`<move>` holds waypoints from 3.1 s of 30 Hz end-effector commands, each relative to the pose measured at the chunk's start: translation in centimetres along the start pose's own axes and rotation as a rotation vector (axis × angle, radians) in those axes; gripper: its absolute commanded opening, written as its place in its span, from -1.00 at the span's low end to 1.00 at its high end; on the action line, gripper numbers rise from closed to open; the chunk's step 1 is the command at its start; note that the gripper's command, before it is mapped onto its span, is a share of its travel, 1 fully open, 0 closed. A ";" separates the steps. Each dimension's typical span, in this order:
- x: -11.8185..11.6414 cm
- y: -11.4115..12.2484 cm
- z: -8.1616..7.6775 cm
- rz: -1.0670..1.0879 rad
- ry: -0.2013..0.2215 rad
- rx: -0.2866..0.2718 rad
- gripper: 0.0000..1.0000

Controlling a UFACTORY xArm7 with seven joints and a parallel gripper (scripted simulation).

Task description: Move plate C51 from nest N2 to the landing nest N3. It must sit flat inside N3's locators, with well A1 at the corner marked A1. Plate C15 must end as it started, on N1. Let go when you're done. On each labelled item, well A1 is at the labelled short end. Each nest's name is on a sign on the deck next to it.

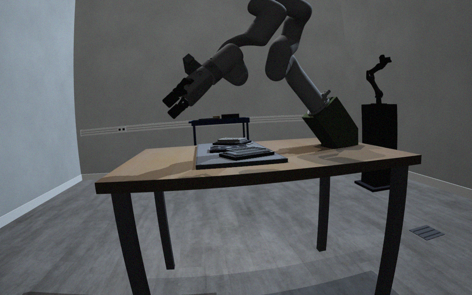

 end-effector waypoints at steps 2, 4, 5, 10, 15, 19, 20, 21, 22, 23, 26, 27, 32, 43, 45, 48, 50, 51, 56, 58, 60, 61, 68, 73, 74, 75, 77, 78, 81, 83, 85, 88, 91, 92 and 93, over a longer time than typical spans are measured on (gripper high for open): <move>-0.1 -0.1 0.0 0.001 -0.002 0.002 1.00; -0.1 -0.1 0.0 0.001 -0.002 0.002 1.00; -0.1 -0.1 0.0 0.001 -0.002 0.002 1.00; -0.1 -0.1 0.0 0.001 -0.002 0.002 1.00; -0.1 -0.1 0.0 0.001 -0.002 0.002 1.00; 0.0 -0.7 -0.8 -0.033 0.029 -0.005 1.00; 0.1 -1.0 -1.2 -0.033 0.029 -0.005 1.00; 0.2 -1.2 -1.4 -0.033 0.029 -0.005 1.00; 0.3 -1.5 -1.8 -0.055 0.051 -0.017 1.00; 0.5 -1.7 -2.2 -0.067 0.062 -0.023 1.00; 1.0 -2.2 -3.1 -0.087 0.083 -0.040 1.00; 1.3 -2.4 -3.4 -0.098 0.095 -0.050 1.00; 2.5 -2.8 -5.0 -0.129 0.125 -0.086 1.00; 5.0 -2.4 -7.2 -0.192 0.177 -0.186 1.00; 5.3 -2.3 -7.4 -0.207 0.186 -0.215 1.00; 6.2 -1.8 -8.1 -0.225 0.196 -0.250 1.00; 6.3 -1.8 -8.2 -0.225 0.196 -0.250 1.00; 6.3 -1.8 -8.2 -0.225 0.196 -0.250 1.00; 7.7 -0.8 -9.1 -0.260 0.211 -0.321 1.00; 8.1 -0.5 -9.4 -0.289 0.217 -0.381 1.00; 8.7 0.1 -9.8 -0.299 0.219 -0.401 1.00; 9.0 0.4 -10.0 -0.299 0.219 -0.401 1.00; 10.0 1.4 -10.7 -0.340 0.221 -0.487 1.00; 11.0 2.8 -11.5 -0.384 0.216 -0.580 1.00; 11.3 3.1 -11.7 -0.384 0.216 -0.580 1.00; 11.5 3.5 -12.0 -0.384 0.216 -0.580 1.00; 11.9 4.0 -12.2 -0.399 0.212 -0.610 1.00; 12.0 4.2 -12.3 -0.414 0.208 -0.640 1.00; 12.6 5.1 -12.9 -0.433 0.204 -0.679 1.00; 13.0 5.7 -13.2 -0.433 0.204 -0.679 1.00; 13.0 5.7 -13.2 -0.433 0.204 -0.679 1.00; 13.5 6.4 -13.6 -0.477 0.186 -0.767 1.00; 14.0 7.5 -14.3 -0.485 0.183 -0.782 1.00; 14.2 7.9 -14.5 -0.485 0.183 -0.782 1.00; 14.2 7.9 -14.5 -0.485 0.183 -0.782 1.00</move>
Point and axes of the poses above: the point where the finger pads meet when closed, its own z axis out along the fingers, its own x axis across the jaws, y = z × x, the point moved 7 cm from there along -z, back along the fingers
